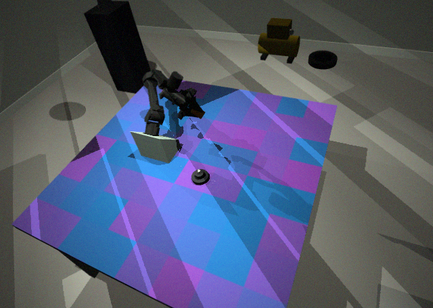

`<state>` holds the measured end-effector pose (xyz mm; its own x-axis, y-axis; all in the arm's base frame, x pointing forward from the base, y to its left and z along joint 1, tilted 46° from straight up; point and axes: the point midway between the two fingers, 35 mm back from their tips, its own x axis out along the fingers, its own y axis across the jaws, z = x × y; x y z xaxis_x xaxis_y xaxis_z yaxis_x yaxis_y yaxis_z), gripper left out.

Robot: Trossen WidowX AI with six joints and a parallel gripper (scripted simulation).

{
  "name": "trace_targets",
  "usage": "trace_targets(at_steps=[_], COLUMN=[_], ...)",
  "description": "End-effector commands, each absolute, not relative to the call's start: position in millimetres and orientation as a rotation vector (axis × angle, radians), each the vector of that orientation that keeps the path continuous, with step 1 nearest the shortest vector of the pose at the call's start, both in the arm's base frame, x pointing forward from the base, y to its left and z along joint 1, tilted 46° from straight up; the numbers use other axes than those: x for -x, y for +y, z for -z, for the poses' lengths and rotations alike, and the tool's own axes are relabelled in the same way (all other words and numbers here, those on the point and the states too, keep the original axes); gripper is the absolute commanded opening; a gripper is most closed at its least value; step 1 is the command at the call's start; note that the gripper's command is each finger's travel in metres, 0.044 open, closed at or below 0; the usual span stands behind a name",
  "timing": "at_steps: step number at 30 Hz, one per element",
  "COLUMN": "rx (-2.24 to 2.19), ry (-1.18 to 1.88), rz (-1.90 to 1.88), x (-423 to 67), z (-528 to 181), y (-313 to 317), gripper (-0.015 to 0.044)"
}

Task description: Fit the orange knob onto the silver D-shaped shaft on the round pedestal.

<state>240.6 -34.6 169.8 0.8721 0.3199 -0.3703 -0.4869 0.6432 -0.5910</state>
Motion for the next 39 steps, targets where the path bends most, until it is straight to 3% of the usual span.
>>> trace_targets(at_steps=[1,16,39], rx=[0.747,0.748,0.705], ry=[0.239,0.245,0.4], rz=[-0.466,-0.48,-0.844], x=[-241,-242,-254], z=[-170,-166,-144], y=[-35,-30,-9], gripper=[0.0,0.0,0.0])
